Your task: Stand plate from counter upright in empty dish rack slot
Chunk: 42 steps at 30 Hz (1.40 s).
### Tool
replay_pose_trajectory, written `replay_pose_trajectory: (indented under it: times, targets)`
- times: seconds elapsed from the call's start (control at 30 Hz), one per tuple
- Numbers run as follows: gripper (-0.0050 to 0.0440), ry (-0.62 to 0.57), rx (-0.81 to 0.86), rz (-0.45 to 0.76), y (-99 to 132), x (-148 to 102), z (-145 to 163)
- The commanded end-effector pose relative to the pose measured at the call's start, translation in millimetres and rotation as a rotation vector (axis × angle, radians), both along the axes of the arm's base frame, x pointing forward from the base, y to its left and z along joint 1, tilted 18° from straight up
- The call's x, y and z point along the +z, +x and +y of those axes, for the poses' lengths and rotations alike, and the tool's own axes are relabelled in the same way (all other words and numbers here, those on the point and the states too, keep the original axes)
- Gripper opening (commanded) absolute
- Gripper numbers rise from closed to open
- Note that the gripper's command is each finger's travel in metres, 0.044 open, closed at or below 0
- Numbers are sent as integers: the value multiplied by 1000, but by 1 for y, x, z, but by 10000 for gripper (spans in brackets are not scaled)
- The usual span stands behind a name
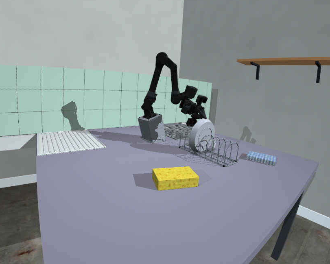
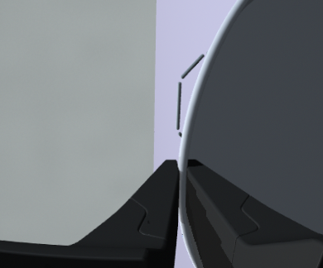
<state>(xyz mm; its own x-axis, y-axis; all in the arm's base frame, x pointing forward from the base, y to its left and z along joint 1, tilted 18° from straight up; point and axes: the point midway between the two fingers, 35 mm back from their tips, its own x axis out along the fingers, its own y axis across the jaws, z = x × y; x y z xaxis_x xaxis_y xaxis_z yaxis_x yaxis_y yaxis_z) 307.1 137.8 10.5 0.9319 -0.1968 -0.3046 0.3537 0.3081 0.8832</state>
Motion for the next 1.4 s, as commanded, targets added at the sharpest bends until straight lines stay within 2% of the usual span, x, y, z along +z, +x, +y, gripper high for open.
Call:
replay_pose_trajectory:
  times: [0.0, 0.17, 0.2, 0.67, 1.37]
  targets:
    - [0, -26, 1, 34, -4, -12, -6]
    - [0, -26, 1, 34, -4, -14, -7]
    - [0, -3, 6, 1, 0, -4, 0]
    - [0, -3, 6, 1, 0, -10, -3]
    - [0, 6, 16, -32, 1, -6, 0]
